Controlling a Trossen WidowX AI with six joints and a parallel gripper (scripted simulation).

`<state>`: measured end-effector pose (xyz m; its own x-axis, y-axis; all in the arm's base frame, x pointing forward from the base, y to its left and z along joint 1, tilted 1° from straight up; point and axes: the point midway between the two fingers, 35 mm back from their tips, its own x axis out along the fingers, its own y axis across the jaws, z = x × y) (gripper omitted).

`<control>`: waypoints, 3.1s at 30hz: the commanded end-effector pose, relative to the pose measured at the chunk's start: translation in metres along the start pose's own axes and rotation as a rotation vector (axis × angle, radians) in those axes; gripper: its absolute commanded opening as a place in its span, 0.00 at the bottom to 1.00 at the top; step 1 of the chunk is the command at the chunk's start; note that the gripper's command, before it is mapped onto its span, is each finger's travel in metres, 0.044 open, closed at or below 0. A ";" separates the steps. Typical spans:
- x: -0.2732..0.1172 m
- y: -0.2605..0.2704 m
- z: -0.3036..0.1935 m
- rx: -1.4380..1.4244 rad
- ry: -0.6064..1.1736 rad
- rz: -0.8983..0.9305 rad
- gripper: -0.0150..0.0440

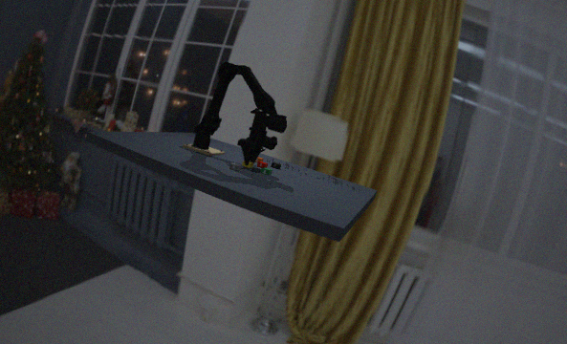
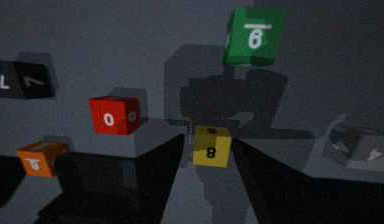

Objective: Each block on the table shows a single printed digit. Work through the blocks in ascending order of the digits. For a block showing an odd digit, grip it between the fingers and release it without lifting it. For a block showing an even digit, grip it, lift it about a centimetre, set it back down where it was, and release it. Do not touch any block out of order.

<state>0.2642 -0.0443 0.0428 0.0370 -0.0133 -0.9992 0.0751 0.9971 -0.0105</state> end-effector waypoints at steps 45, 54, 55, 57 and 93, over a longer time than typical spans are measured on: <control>-0.015 0.000 0.000 -0.007 -0.001 0.000 0.46; -0.011 0.000 0.000 -0.007 -0.001 0.000 0.46; -0.009 0.000 0.000 -0.007 -0.001 0.000 0.46; -0.006 0.000 0.000 -0.007 -0.001 0.000 0.46; -0.036 0.000 0.000 -0.007 -0.001 0.000 0.93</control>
<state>0.2649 -0.0442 0.0736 0.0448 -0.0136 -0.9989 0.0748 0.9971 -0.0103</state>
